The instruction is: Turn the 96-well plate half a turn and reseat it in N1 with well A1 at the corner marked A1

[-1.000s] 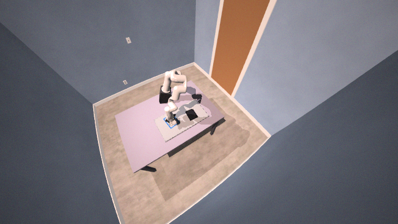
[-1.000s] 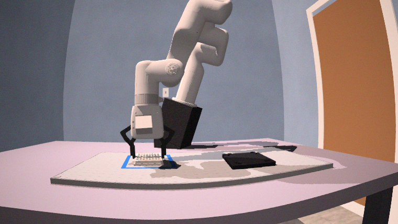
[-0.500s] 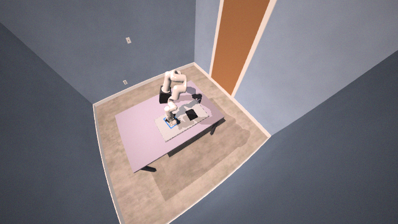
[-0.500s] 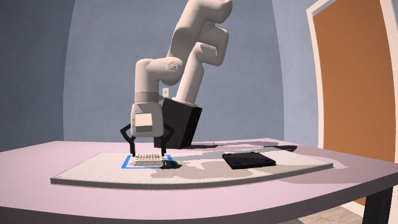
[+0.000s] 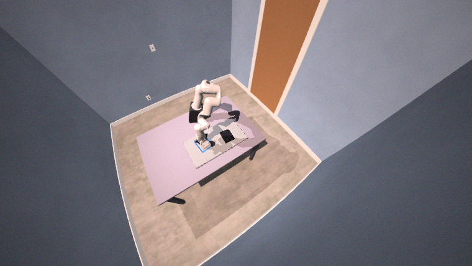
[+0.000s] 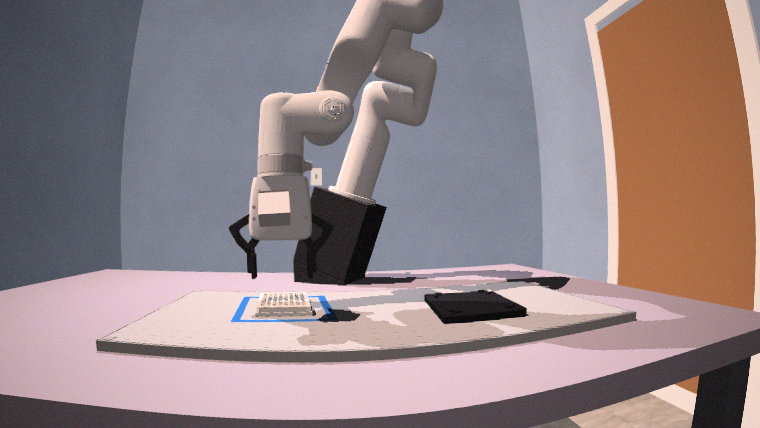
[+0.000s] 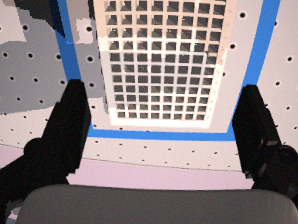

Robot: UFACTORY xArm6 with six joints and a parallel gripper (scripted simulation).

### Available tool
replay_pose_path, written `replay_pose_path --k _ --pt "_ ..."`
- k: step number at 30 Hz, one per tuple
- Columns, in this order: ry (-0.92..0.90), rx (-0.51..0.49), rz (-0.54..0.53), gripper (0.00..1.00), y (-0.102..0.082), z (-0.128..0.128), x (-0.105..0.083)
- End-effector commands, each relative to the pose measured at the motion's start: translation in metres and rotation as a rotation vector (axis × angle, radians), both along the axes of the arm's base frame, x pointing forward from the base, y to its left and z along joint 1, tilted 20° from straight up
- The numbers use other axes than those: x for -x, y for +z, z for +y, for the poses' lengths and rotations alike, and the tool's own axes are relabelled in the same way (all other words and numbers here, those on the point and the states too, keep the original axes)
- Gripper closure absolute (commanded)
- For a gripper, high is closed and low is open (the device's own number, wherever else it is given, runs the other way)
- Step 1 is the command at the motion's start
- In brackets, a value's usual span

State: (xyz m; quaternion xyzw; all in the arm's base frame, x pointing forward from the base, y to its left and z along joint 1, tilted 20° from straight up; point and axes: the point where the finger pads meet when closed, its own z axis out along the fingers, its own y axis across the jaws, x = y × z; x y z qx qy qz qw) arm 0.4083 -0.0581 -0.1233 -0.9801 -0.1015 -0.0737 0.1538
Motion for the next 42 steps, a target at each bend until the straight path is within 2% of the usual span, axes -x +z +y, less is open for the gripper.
replay_pose_path --k 1,17,39,42 --pt "0.000 0.001 -0.002 0.00 0.014 -0.005 0.000" --pt "0.000 0.001 -0.002 0.00 0.048 -0.016 0.004" --pt "0.000 0.001 -0.002 0.00 0.048 -0.016 0.004" --pt "-0.095 -0.010 0.030 0.00 0.048 -0.016 0.004"
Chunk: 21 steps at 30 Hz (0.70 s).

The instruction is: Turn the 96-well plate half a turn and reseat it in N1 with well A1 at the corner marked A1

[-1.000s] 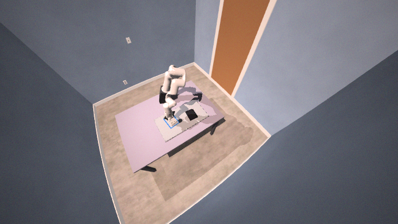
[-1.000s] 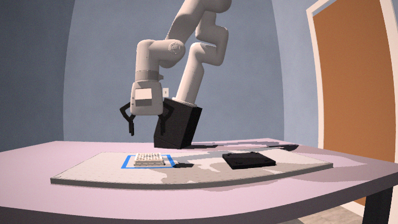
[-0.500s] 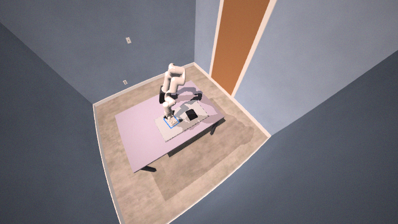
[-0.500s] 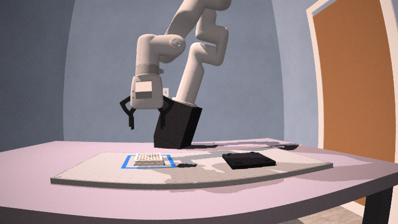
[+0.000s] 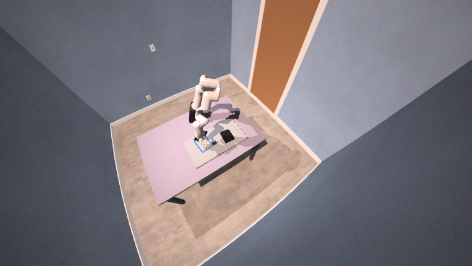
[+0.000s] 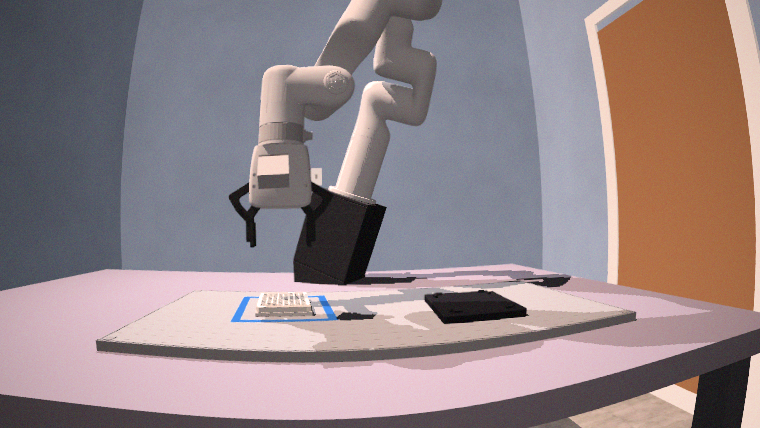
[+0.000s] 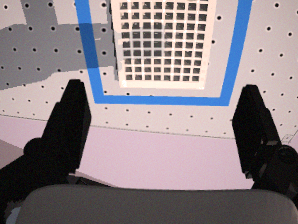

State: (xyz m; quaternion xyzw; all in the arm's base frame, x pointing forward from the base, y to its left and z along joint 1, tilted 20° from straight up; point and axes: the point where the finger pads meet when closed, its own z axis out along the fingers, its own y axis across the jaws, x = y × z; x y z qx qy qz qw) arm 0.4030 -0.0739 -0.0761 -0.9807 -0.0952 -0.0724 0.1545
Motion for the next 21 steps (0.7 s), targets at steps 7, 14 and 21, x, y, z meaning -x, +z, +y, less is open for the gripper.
replay_pose_path --k 7,14,21 --pt "-0.240 -0.028 0.078 0.00 0.0010 -0.0007 -0.0012" --pt "-0.459 -0.054 0.151 0.00 0.0009 -0.0007 -0.0012" --pt "-0.616 -0.073 0.204 0.00 0.0010 -0.0007 -0.0012"
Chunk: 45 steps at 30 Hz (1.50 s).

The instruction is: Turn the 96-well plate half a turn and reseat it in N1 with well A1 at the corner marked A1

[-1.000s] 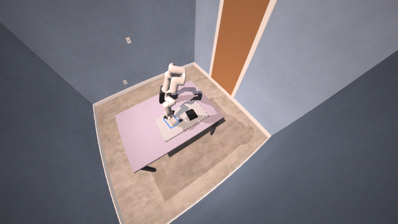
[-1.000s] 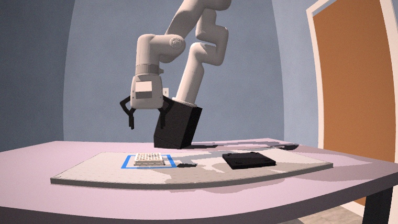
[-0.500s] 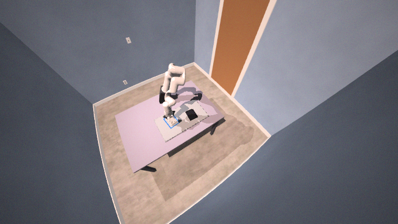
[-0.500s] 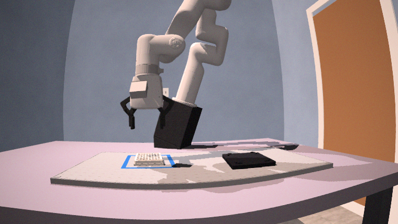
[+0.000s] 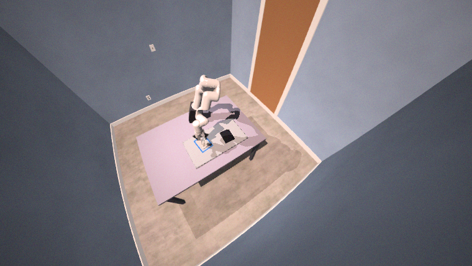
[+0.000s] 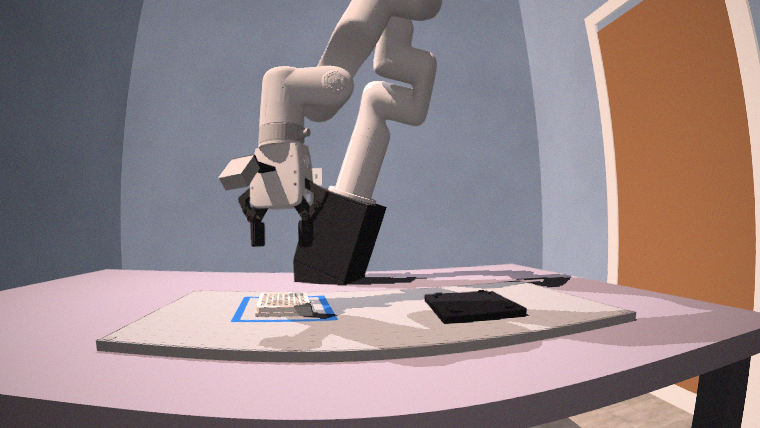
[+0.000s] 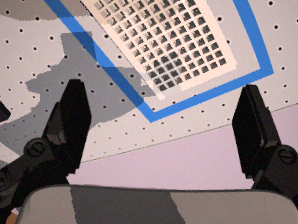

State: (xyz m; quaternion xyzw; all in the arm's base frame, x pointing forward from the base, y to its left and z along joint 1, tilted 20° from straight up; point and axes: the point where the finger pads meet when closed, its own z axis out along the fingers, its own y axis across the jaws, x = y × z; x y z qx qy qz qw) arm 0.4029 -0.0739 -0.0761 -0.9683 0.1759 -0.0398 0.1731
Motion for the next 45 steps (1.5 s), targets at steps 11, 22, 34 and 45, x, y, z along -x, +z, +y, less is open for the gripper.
replay_pose_path --k 11,22,34,45 --pt "-0.436 -0.053 0.172 0.00 0.0010 -0.0007 -0.0013" --pt "-0.718 -0.091 0.266 0.00 0.0010 -0.0007 -0.0013" --pt "-0.942 -0.121 0.341 0.00 0.0010 -0.0007 -0.0013" --pt "-1.255 -0.164 0.446 0.00 -0.0085 0.0025 -0.0024"
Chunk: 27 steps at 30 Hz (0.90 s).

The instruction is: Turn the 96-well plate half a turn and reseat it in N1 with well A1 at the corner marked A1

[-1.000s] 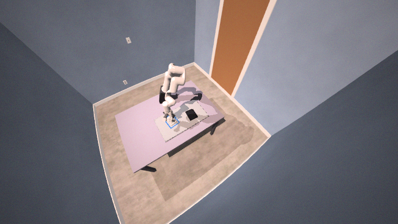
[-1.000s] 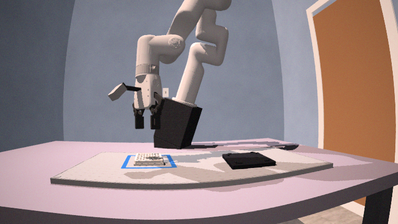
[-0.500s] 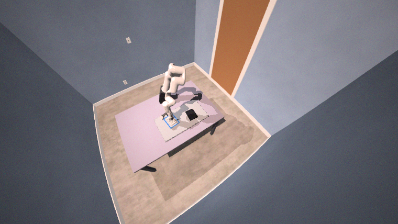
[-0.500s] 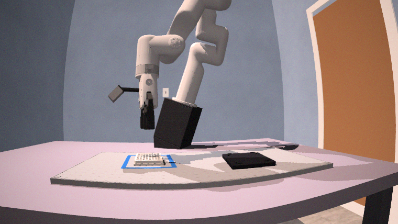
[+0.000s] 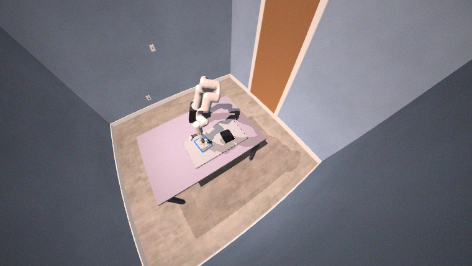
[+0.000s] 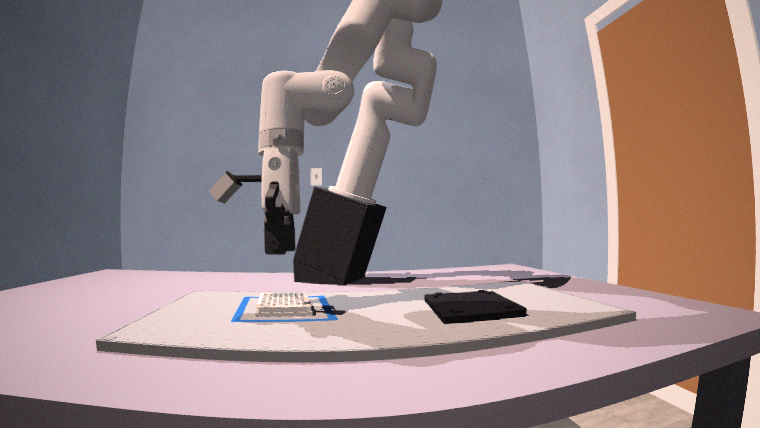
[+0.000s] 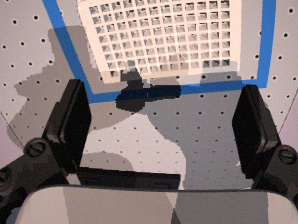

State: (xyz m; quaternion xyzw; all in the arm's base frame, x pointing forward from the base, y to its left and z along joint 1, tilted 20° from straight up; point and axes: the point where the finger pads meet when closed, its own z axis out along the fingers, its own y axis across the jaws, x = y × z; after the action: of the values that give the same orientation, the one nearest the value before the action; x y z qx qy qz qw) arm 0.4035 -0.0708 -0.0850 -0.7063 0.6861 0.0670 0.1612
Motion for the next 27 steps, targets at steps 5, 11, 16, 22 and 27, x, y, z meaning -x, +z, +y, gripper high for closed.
replay_pose_path --k 5,11,16,22,27 --pt "-0.271 -0.030 0.103 0.00 0.0004 -0.0006 -0.0018" --pt "-0.427 -0.051 0.156 0.00 0.0004 -0.0006 -0.0018" --pt "-0.584 -0.071 0.209 0.00 0.0004 -0.0006 -0.0018" --pt "-0.741 -0.091 0.262 0.00 0.0004 -0.0006 -0.0018" --pt "-0.867 -0.107 0.304 0.00 0.0004 -0.0006 -0.0018"
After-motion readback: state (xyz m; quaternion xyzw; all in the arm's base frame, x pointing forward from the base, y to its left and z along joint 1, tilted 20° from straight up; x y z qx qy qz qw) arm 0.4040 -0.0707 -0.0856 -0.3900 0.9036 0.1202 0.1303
